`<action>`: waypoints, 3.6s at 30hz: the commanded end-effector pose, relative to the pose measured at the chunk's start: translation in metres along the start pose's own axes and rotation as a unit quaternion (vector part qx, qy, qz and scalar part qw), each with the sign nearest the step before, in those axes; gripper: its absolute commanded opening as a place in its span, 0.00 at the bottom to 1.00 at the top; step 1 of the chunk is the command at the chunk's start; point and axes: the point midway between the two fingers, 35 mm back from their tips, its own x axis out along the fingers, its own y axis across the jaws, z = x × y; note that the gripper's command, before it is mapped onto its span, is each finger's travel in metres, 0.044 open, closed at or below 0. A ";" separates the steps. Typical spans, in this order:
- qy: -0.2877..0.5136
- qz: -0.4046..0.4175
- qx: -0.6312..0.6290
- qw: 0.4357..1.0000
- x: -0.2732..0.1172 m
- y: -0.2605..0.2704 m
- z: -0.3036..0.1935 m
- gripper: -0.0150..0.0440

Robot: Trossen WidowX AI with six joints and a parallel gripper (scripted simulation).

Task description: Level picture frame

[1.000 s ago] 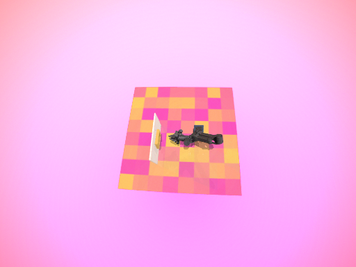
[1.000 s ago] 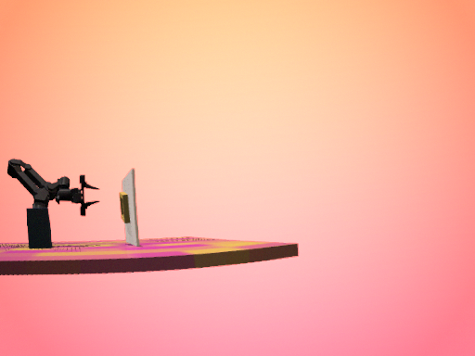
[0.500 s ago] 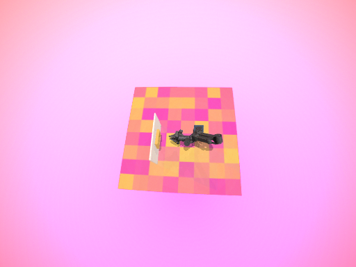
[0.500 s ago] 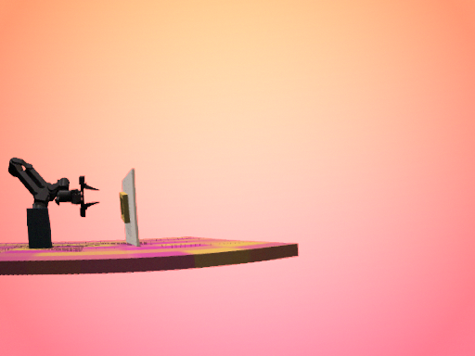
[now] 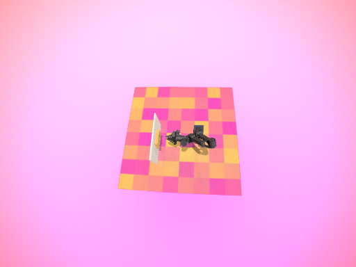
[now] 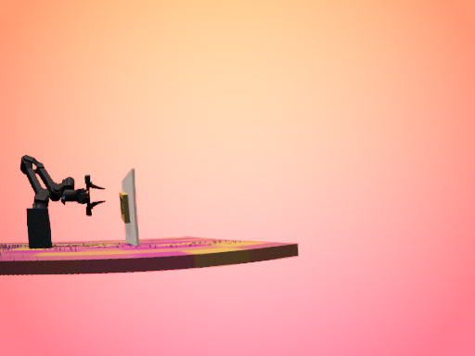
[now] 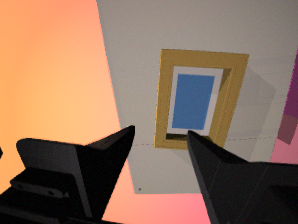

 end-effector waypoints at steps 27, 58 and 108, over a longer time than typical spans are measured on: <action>0.014 0.007 -0.001 1.000 0.055 -0.004 0.006 0.69; 0.015 0.007 -0.001 1.000 0.090 -0.003 0.005 0.69; 0.015 0.007 -0.001 1.000 0.090 -0.003 0.005 0.25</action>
